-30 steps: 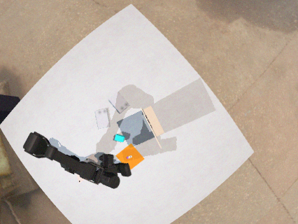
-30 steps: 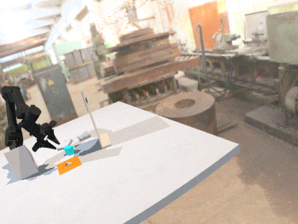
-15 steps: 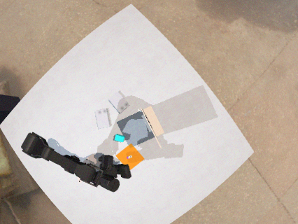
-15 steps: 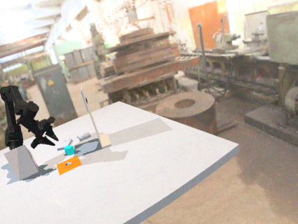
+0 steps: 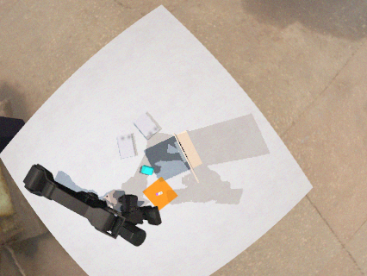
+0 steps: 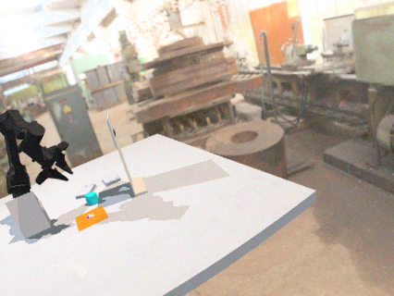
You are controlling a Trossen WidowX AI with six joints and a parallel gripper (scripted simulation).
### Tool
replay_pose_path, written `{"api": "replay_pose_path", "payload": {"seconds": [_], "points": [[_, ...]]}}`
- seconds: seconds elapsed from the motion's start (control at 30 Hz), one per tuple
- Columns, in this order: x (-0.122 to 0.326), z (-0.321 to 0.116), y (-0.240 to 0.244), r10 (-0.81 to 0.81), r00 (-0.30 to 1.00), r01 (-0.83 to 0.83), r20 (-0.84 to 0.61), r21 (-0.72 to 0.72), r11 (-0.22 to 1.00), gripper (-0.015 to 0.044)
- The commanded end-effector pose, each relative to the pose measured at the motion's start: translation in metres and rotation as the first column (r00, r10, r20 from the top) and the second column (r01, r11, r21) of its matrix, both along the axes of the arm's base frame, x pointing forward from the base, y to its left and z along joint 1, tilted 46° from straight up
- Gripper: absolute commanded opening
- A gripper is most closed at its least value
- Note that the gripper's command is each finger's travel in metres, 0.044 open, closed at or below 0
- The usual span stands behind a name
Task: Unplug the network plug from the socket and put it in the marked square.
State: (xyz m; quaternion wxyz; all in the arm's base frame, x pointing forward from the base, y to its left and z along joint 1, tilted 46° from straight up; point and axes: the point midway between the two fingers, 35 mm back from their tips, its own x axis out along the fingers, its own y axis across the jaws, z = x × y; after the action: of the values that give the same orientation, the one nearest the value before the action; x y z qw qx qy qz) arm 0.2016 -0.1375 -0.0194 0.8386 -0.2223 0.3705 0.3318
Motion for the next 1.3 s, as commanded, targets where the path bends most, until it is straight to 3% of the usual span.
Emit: {"api": "replay_pose_path", "payload": {"seconds": [0.0, 0.33, 0.7, 1.27], "points": [[-0.001, 0.013, -0.011, 0.008, 1.000, -0.008, 0.001, -0.006, 1.000, 0.0156], [-0.005, 0.035, -0.026, 0.014, 1.000, -0.014, 0.003, -0.003, 1.000, 0.0156], [-0.005, 0.035, -0.026, 0.014, 1.000, -0.014, 0.003, -0.003, 1.000, 0.0440], [-0.005, 0.035, -0.026, 0.014, 1.000, -0.014, 0.003, -0.003, 1.000, 0.0440]]}}
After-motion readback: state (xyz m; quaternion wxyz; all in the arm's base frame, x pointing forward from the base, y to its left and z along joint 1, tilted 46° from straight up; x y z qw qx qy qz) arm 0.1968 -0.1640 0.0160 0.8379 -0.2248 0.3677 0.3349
